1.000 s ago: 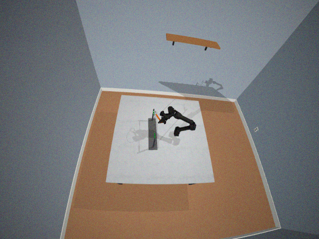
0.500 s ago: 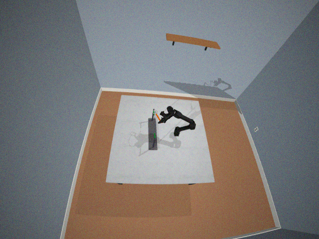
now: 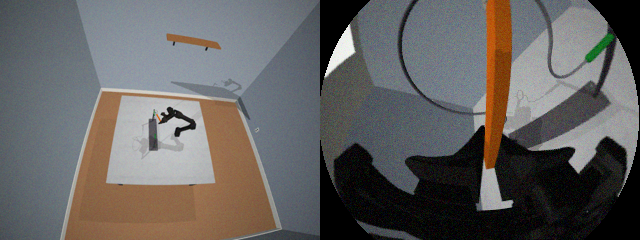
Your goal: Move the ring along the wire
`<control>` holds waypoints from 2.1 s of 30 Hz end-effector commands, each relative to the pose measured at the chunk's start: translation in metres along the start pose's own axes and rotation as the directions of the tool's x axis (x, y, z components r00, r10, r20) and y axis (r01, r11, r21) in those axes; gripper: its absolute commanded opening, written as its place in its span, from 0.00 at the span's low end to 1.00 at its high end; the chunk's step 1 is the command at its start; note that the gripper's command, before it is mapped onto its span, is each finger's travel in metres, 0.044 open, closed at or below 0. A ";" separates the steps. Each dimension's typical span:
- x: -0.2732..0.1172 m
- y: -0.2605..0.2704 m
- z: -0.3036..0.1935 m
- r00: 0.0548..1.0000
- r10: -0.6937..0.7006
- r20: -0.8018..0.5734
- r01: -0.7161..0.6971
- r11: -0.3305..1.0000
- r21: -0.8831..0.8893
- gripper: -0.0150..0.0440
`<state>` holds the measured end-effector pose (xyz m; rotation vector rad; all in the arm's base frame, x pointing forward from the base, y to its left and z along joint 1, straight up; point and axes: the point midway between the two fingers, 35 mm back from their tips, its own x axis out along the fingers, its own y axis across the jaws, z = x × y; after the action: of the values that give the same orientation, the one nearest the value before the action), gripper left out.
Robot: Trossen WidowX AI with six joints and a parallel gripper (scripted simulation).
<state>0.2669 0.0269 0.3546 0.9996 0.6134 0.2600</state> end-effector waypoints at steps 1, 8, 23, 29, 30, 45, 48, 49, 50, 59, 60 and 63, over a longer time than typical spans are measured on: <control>-0.001 0.000 0.001 1.000 -0.027 0.009 0.027 0.999 -0.047 0.00; 0.000 -0.004 0.001 0.997 -0.079 0.024 0.081 0.989 -0.124 0.00; -0.001 -0.011 0.003 0.979 -0.189 0.073 0.202 0.935 -0.290 0.00; -0.001 -0.014 0.004 0.969 -0.228 0.097 0.247 0.904 -0.350 0.00; -0.001 -0.015 0.004 0.967 -0.234 0.101 0.255 0.898 -0.359 0.00; -0.002 -0.022 0.007 0.932 -0.319 0.171 0.361 0.791 -0.493 0.00; -0.003 -0.023 0.008 0.924 -0.334 0.186 0.381 0.766 -0.517 0.00; -0.003 -0.023 0.008 0.921 -0.339 0.191 0.388 0.757 -0.525 0.00; -0.003 -0.024 0.009 0.918 -0.344 0.197 0.394 0.749 -0.533 0.00; -0.004 -0.027 0.011 0.891 -0.383 0.246 0.450 0.663 -0.598 0.00; -0.005 -0.027 0.012 0.887 -0.386 0.252 0.456 0.653 -0.604 0.00; -0.005 -0.029 0.013 0.877 -0.397 0.269 0.473 0.622 -0.624 0.00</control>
<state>0.2681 0.0020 0.3384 0.1636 0.5825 -0.0092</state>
